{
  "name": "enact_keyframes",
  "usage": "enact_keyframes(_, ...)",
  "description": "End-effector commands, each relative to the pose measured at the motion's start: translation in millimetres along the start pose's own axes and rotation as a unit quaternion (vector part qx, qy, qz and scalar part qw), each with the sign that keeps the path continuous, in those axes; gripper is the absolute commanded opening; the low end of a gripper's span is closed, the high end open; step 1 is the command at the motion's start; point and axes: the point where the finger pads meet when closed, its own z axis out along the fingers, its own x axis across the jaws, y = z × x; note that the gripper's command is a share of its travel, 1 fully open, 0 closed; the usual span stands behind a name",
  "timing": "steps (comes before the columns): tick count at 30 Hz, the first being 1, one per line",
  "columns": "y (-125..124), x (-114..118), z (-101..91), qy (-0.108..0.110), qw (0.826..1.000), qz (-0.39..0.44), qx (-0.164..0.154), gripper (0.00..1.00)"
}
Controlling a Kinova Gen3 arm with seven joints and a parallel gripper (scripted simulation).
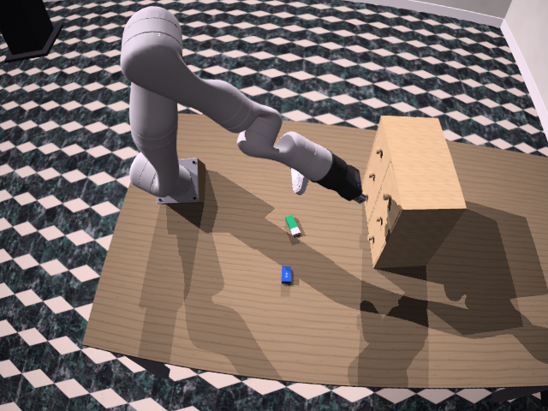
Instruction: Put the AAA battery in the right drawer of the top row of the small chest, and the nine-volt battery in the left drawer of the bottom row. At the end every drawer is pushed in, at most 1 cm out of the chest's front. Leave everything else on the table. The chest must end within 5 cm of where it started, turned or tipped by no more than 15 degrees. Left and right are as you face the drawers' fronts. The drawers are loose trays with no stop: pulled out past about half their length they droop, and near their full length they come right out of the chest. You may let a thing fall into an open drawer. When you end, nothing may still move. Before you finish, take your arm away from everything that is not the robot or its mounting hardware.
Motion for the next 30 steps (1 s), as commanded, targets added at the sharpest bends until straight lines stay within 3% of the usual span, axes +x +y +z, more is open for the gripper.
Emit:
enact_keyframes(1,3.7,5.4,-3.2,0.006,1.000,-0.001,-0.005,0.00)
enact_keyframes(20,6.1,5.3,-10.6,0.006,1.000,-0.001,-0.005,0.00)
enact_keyframes(30,10.7,5.2,-25.3,0.006,1.000,-0.001,-0.005,0.00)
